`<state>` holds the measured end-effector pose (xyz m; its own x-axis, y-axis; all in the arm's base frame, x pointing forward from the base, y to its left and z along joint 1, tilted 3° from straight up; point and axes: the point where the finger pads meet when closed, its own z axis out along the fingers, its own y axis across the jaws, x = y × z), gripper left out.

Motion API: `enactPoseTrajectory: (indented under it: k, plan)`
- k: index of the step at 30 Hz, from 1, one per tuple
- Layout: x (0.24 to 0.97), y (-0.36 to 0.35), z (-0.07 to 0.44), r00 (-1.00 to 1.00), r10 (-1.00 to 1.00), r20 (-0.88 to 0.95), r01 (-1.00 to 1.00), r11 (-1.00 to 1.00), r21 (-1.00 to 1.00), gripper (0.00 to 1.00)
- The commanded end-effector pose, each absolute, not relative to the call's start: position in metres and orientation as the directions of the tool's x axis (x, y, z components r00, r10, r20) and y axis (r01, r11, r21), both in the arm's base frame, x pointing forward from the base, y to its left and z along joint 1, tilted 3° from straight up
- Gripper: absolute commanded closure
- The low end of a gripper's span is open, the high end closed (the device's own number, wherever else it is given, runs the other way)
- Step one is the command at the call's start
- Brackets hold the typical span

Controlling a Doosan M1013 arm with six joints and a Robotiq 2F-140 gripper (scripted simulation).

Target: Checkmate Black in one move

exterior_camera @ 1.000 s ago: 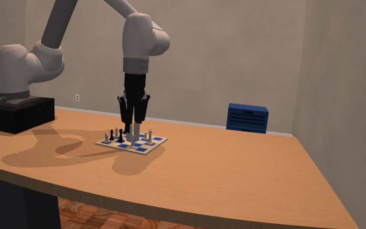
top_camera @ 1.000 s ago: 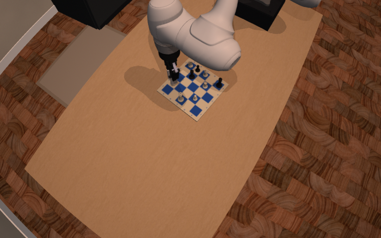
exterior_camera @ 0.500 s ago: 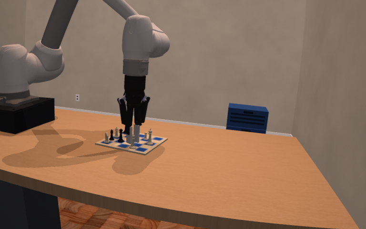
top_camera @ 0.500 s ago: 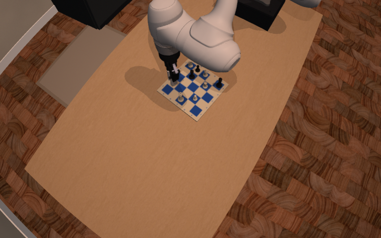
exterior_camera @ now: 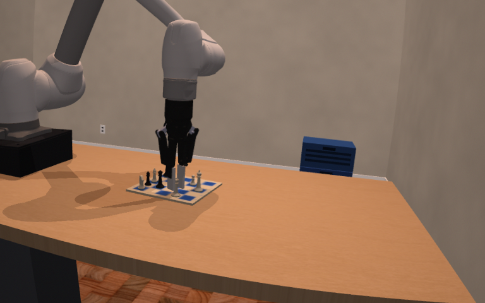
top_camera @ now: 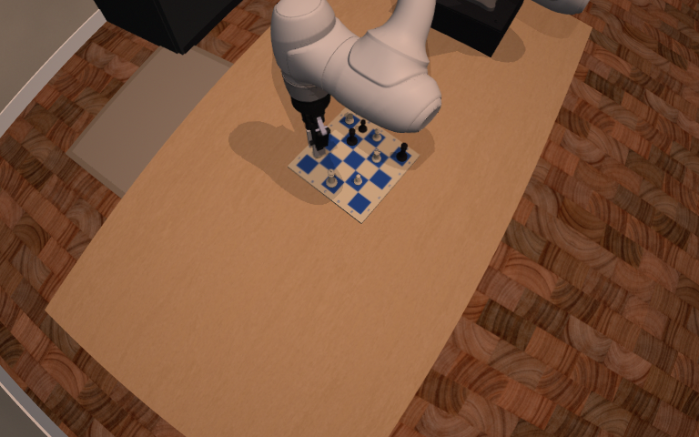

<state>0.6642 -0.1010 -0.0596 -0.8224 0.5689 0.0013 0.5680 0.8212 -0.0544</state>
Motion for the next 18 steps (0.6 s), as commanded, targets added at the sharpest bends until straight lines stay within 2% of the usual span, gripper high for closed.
enactPoseTrajectory:
  k: [1, 14, 15, 18]
  plan:
    - [0.6642, -0.1010, -0.0595, -0.822, 0.569, 0.001, 0.568, 0.821, -0.054, 0.75]
    - [0.6642, -0.1010, -0.0595, -0.822, 0.569, 0.001, 0.568, 0.821, -0.054, 0.75]
    - [0.6642, -0.1010, -0.0595, -0.822, 0.569, 0.001, 0.568, 0.821, -0.054, 1.00]
    - [0.6642, -0.1010, -0.0595, -0.822, 0.569, 0.001, 0.568, 0.821, -0.054, 1.00]
